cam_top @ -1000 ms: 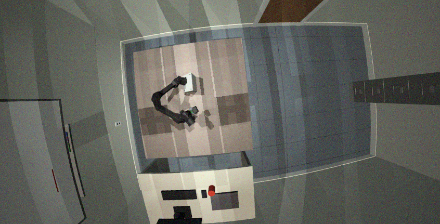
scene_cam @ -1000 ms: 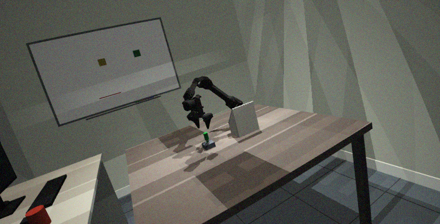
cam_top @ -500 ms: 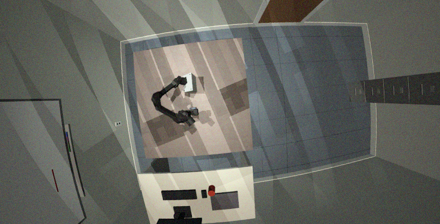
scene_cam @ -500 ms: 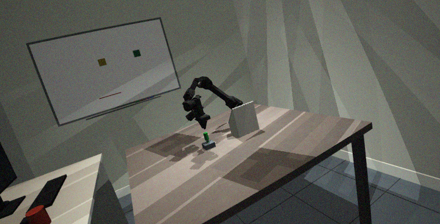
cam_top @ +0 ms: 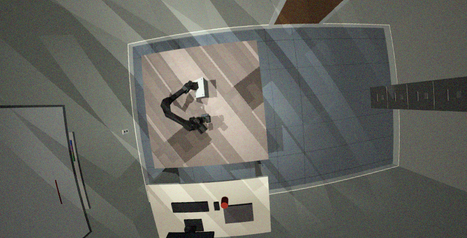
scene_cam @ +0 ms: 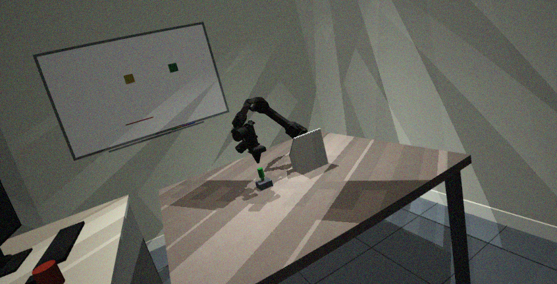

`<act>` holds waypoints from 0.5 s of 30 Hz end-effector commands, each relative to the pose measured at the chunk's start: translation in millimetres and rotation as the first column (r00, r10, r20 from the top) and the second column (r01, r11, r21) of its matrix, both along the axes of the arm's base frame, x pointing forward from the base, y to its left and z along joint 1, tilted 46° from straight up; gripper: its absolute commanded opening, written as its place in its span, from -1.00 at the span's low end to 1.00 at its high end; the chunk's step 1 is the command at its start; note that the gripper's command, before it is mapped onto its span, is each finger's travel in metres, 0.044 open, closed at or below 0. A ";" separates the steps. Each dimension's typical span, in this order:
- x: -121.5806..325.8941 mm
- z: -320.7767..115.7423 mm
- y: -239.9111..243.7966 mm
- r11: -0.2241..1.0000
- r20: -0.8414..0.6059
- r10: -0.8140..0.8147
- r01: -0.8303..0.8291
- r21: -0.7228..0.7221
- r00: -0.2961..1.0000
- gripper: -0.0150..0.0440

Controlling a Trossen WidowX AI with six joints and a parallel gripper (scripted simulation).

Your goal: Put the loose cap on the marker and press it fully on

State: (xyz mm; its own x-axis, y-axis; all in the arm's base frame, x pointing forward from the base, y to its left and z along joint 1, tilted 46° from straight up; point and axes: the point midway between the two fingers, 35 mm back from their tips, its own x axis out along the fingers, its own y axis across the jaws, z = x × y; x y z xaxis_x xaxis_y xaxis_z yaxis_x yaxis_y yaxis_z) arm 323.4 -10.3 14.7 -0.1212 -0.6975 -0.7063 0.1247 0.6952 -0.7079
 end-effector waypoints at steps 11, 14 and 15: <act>-1.3 -9.6 -9.9 1.000 0.006 -0.003 0.003 -0.003 1.000 -0.49; -1.9 -12.6 -12.9 1.000 0.006 -0.003 0.003 -0.004 1.000 -0.49; -2.1 -13.6 -14.0 1.000 0.006 -0.003 0.003 -0.004 1.000 -0.49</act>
State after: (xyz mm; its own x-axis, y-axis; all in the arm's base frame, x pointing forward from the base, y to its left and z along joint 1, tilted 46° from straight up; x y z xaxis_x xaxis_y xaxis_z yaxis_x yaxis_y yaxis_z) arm 323.3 -19.1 5.7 -0.1160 -0.6964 -0.7083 0.1383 0.6948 -0.7058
